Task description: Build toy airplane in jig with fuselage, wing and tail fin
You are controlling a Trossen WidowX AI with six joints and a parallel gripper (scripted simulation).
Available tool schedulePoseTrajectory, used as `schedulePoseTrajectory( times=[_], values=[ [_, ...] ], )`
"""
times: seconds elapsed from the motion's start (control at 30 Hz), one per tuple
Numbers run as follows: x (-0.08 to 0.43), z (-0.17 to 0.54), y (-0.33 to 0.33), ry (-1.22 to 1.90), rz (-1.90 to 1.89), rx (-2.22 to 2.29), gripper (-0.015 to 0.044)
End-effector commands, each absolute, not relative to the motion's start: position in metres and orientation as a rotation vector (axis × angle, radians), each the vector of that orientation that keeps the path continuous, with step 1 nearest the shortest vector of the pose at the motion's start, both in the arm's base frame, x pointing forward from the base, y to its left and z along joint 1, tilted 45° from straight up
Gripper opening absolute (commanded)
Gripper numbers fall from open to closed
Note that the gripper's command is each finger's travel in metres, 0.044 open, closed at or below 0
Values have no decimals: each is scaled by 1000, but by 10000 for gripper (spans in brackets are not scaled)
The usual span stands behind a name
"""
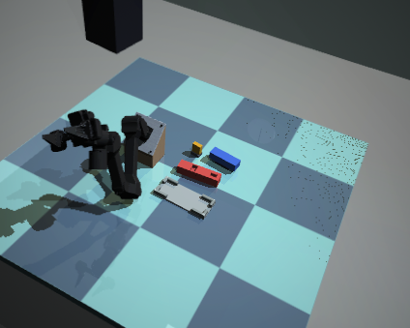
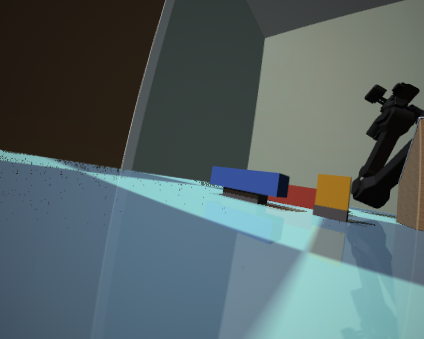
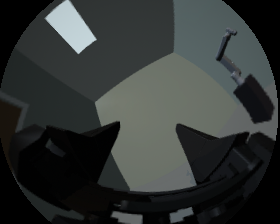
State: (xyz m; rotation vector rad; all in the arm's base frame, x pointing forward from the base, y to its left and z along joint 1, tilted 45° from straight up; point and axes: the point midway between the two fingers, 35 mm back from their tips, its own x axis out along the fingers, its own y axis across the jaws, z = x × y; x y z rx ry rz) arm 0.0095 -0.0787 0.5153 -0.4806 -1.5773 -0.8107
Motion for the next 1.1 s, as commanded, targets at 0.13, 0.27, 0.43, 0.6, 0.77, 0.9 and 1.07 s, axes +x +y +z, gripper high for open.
schedulePoseTrajectory(
  times=[0.13, 0.27, 0.43, 0.6, 0.77, 0.9, 1.07],
  values=[
    [-10, 524, -41, -1703, -653, -520, 440],
    [-34, 528, 23, -1839, -364, -609, 440],
    [-45, 516, 109, -1876, 36, -756, 440],
    [-36, 485, 190, -1752, 430, -914, 440],
    [-5, 440, 258, -1486, 745, -1055, 440],
    [31, 397, 299, -1199, 921, -1138, 440],
    [83, 336, 329, -794, 1050, -1201, 440]
  ],
)
